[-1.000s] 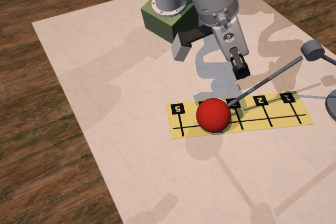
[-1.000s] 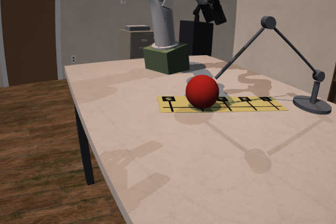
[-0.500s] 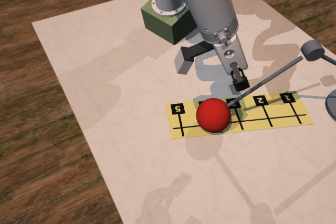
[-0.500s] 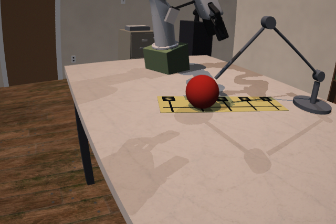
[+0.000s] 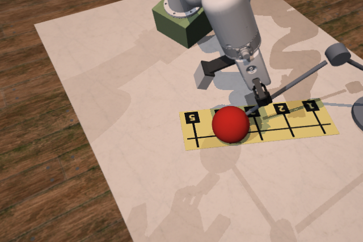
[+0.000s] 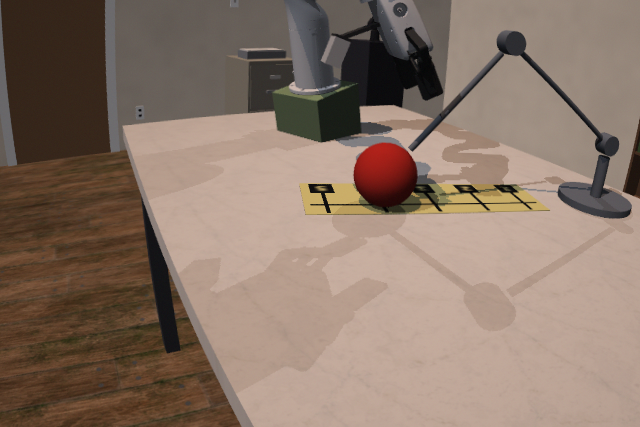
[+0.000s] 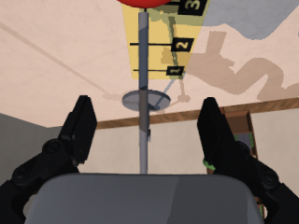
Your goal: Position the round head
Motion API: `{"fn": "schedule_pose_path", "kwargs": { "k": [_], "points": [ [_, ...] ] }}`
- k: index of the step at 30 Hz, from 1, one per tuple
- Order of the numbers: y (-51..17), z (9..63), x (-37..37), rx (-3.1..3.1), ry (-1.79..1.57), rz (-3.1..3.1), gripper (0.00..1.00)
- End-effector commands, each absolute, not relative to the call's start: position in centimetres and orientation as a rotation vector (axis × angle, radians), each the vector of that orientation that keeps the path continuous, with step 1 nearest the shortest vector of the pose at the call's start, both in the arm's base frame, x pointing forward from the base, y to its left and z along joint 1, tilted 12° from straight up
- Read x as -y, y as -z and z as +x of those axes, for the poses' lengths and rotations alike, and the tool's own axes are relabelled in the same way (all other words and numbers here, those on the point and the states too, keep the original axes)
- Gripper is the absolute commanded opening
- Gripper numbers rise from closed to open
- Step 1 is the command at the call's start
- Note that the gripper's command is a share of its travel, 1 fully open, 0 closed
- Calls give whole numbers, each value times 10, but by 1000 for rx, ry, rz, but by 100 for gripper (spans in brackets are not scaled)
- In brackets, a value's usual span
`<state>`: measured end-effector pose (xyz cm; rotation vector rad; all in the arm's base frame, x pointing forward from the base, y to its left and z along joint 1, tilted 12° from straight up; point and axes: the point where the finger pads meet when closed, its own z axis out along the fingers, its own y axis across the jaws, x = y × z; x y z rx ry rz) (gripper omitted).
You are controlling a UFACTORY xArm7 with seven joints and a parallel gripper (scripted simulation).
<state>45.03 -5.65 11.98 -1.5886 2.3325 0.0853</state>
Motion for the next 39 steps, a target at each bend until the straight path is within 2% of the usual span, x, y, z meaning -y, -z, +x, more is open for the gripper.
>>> {"fn": "schedule_pose_path", "kwargs": {
  "k": [1, 22, 39],
  "points": [
    [-112, 454, 55, -2329, -80, -1589, 100],
    [-63, 466, 46, -2326, -80, -1589, 100],
    [-59, 468, 46, -2326, -75, -1588, 100]
  ]
}}
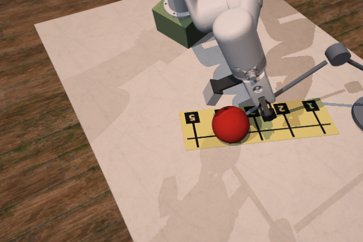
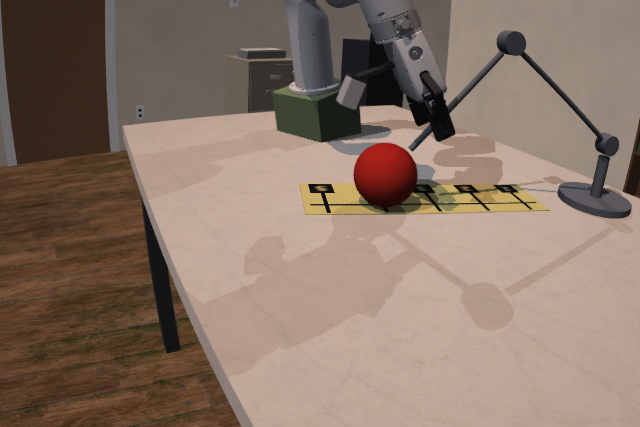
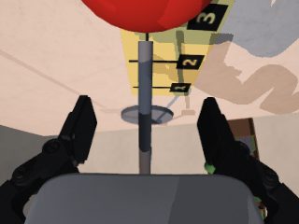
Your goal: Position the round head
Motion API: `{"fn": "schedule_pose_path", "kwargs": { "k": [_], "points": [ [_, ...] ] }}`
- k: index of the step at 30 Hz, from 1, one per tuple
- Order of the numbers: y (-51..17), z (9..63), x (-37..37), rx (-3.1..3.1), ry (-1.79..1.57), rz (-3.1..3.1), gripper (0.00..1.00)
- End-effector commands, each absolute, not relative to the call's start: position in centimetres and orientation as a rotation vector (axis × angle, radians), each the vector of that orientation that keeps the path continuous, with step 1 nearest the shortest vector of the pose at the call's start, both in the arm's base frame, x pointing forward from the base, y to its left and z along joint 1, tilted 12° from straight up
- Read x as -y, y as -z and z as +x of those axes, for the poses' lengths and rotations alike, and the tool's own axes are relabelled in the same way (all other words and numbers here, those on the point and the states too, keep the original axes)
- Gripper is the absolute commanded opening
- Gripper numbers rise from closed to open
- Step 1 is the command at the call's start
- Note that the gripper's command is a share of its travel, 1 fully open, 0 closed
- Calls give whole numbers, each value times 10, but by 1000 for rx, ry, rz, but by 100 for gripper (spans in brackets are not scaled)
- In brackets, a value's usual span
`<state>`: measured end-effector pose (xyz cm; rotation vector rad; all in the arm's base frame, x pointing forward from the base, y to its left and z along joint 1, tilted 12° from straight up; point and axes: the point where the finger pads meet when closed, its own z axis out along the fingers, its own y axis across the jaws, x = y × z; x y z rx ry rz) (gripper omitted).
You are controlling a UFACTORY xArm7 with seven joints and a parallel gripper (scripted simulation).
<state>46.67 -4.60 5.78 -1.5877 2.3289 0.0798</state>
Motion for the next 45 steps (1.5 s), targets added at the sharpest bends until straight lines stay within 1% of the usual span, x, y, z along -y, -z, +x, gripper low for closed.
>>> {"fn": "schedule_pose_path", "kwargs": {
  "k": [1, 2, 3, 36, 45],
  "points": [
    [-59, 468, 46, -2326, -75, -1588, 100],
    [-59, 468, 46, -2326, -75, -1588, 100],
    [-59, 468, 46, -2326, -75, -1588, 0],
    [-59, 468, 46, -2326, -75, -1588, 0],
    [-73, 476, 22, -2327, -75, -1587, 0]
  ]
}}
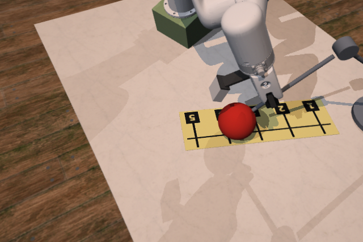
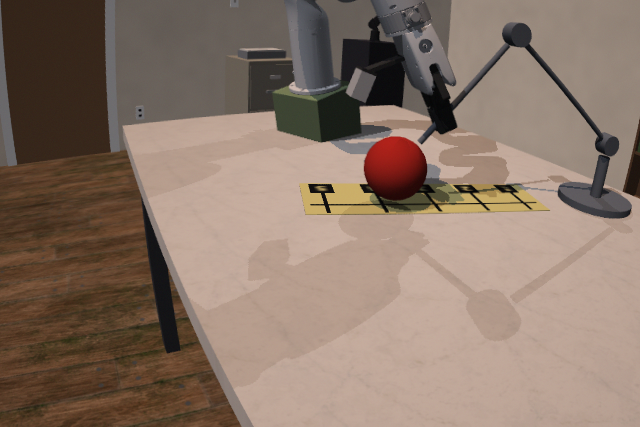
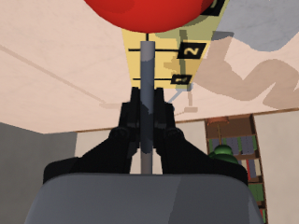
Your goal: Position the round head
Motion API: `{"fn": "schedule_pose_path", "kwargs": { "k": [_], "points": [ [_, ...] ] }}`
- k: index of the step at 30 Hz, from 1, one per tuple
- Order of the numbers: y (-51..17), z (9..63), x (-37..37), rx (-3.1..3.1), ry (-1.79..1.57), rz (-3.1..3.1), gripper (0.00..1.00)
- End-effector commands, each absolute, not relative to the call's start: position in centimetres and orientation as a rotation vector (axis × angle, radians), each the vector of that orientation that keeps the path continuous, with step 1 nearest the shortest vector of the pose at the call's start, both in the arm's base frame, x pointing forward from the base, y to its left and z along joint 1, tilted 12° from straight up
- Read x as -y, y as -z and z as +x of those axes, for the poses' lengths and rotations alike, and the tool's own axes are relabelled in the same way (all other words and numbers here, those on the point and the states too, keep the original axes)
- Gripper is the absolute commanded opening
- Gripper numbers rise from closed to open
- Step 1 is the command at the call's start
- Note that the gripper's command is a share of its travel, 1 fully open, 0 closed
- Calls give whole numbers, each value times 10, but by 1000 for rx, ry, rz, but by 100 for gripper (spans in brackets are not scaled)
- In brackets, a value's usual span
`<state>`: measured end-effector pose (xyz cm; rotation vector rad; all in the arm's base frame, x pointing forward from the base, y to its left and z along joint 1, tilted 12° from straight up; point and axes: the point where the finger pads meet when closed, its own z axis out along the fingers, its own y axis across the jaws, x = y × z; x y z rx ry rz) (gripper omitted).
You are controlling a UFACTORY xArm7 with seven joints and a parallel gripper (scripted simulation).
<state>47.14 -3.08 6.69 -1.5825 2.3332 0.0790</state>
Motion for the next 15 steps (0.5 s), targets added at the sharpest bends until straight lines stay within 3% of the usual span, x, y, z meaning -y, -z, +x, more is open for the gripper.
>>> {"fn": "schedule_pose_path", "kwargs": {
  "k": [1, 15],
  "points": [
    [-75, 476, 19, -2327, -75, -1587, 0],
    [-92, 488, -14, -2327, -75, -1587, 0]
  ]
}}
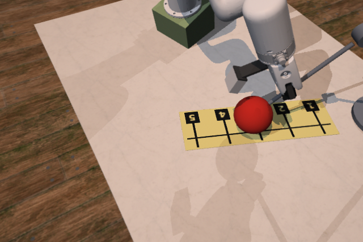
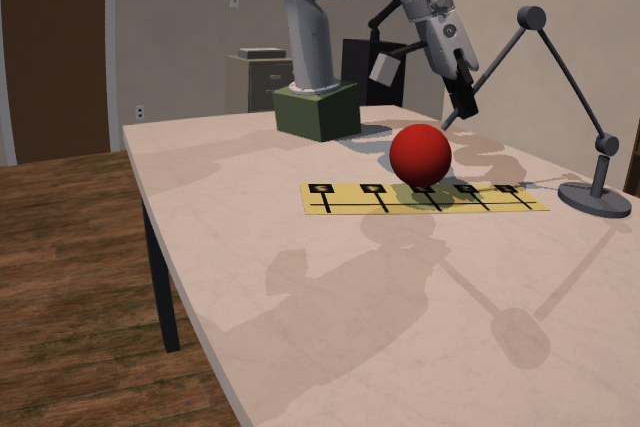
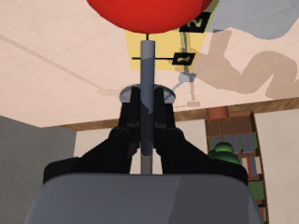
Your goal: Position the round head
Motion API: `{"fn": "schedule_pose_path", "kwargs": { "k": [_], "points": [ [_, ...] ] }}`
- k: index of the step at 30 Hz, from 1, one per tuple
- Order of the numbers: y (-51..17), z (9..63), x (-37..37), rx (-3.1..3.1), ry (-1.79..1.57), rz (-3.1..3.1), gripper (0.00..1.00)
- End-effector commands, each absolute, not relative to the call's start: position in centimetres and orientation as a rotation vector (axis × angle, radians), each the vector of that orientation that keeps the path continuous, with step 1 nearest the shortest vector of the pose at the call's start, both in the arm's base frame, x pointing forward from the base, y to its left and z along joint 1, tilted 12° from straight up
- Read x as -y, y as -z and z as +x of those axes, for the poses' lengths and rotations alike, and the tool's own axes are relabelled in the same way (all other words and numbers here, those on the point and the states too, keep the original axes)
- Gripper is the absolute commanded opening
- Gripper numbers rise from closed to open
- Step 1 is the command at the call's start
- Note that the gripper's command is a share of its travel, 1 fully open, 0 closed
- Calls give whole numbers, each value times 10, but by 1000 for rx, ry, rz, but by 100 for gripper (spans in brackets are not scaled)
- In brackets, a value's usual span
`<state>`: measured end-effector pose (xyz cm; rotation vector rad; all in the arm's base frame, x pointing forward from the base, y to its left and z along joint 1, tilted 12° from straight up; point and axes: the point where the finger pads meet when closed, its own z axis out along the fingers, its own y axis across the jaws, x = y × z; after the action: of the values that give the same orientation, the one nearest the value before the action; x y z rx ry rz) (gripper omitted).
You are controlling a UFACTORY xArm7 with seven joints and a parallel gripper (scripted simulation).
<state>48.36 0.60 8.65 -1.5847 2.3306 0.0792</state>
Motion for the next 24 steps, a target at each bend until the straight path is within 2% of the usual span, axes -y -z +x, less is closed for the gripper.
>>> {"fn": "schedule_pose_path", "kwargs": {
  "k": [1, 10, 11, 24],
  "points": [
    [-93, 489, -17, -2327, -75, -1587, 0],
    [-102, 496, -37, -2326, -75, -1588, 0],
    [-102, 496, -37, -2326, -75, -1588, 100],
    [-101, 495, -36, -2323, -76, -1589, 100]
  ]
}}
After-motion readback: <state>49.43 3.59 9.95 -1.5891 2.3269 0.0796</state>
